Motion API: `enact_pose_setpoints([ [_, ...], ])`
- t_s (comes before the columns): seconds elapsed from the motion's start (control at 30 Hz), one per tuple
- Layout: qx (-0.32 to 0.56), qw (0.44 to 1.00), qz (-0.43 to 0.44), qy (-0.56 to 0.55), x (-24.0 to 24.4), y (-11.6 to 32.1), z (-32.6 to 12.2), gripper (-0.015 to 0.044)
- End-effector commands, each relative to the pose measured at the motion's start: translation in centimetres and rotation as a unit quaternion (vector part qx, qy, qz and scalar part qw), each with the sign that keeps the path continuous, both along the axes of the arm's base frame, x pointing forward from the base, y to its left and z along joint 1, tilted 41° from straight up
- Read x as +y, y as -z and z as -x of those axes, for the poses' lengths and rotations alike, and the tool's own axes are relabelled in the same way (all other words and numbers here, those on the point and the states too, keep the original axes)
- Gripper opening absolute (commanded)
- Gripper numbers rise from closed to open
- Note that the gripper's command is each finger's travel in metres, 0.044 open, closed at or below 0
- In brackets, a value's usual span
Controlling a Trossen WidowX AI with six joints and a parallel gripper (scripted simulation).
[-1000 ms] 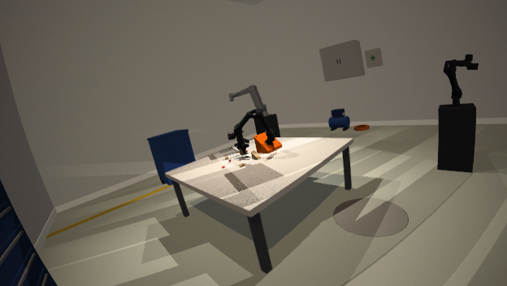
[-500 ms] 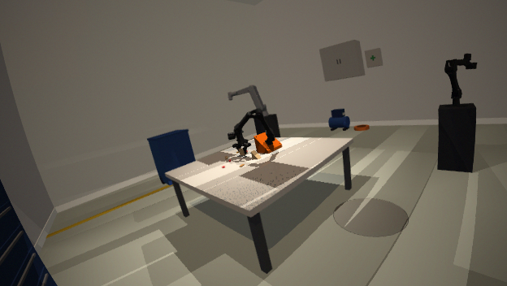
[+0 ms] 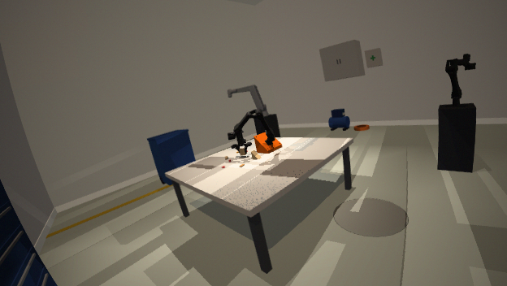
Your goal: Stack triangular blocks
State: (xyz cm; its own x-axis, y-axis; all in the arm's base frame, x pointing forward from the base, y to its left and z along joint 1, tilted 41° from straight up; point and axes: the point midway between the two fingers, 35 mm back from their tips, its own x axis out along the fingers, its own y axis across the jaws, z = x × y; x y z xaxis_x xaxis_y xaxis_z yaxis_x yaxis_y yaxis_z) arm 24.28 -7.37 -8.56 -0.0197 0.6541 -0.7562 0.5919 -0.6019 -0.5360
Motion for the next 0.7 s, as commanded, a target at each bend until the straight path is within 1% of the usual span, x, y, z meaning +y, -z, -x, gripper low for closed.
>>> enact_pose_setpoints([
  [0.0,-0.038,0.998,0.001,-0.043,-0.09,0.04,-0.04,0.0000],
  [0.43,-0.146,0.975,-0.002,-0.169,-0.12,0.06,-0.07,0.0000],
  [0.67,-0.152,0.973,-0.002,-0.176,-0.12,0.06,-0.08,0.0000],
])
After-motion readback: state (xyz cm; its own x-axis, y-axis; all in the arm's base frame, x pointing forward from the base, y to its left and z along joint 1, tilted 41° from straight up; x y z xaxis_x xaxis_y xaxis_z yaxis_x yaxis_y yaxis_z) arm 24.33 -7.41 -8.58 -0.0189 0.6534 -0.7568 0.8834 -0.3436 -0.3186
